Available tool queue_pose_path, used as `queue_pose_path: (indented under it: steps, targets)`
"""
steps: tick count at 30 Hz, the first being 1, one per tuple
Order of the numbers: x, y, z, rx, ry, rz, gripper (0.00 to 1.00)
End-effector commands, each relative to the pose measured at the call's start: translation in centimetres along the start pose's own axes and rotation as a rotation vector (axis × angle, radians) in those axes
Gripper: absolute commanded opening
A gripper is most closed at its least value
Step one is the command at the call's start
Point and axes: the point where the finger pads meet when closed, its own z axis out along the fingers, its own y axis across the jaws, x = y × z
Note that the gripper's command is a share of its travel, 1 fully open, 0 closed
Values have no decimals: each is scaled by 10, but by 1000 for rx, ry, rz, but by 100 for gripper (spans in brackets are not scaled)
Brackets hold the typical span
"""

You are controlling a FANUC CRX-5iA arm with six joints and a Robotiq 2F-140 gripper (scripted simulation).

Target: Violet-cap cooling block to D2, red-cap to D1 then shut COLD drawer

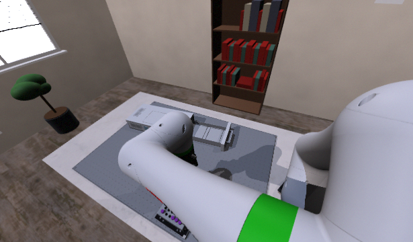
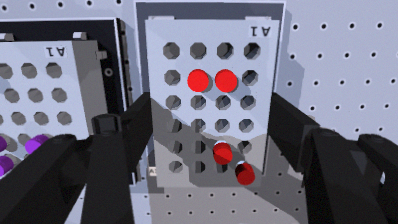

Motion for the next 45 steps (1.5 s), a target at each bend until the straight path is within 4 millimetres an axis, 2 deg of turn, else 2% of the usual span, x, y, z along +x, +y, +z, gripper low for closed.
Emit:
queue_pose_path:
  steps: [1, 15, 45]
  targets:
    - [0, 0, -1, -1, 1, 0, 49]
    - [0, 0, -1, -1, 1, -1, 66]
    - [0, 0, -1, -1, 1, -1, 66]
